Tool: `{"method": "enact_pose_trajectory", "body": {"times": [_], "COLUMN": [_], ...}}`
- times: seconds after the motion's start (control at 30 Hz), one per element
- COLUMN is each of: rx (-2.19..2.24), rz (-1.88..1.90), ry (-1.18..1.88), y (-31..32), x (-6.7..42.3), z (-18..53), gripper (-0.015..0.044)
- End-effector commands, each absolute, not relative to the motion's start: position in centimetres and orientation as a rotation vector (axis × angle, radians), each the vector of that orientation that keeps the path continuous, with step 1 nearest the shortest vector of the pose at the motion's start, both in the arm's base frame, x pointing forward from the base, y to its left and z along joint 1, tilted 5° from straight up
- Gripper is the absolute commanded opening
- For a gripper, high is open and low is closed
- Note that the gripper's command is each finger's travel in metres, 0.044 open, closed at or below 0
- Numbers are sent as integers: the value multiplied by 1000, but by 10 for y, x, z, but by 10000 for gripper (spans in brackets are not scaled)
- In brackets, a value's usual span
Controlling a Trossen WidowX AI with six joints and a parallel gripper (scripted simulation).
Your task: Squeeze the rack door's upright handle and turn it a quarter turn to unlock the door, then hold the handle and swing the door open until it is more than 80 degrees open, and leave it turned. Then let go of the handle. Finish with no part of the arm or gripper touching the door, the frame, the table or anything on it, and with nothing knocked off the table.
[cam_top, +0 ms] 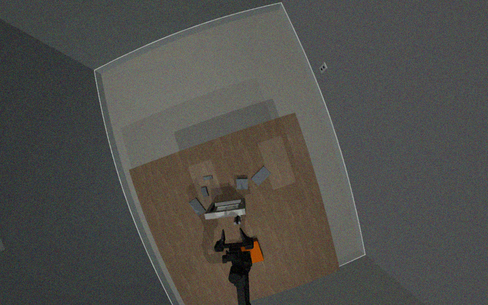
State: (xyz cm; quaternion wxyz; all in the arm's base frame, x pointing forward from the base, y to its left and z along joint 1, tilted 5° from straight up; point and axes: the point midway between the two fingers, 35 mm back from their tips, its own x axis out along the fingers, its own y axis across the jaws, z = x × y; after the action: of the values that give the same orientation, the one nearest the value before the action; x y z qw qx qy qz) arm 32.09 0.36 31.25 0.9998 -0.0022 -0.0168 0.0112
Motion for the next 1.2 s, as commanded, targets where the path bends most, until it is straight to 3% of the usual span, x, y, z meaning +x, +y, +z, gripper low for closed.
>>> {"method": "enact_pose_trajectory", "body": {"times": [0.0,0.13,1.17], "rx": [-5,-7,-9], "rz": [22,23,37], "ry": [-30,47,761], "y": [4,3,-2], "x": [321,330,359], "z": [312,307,249], "gripper": [374,292,292]}}
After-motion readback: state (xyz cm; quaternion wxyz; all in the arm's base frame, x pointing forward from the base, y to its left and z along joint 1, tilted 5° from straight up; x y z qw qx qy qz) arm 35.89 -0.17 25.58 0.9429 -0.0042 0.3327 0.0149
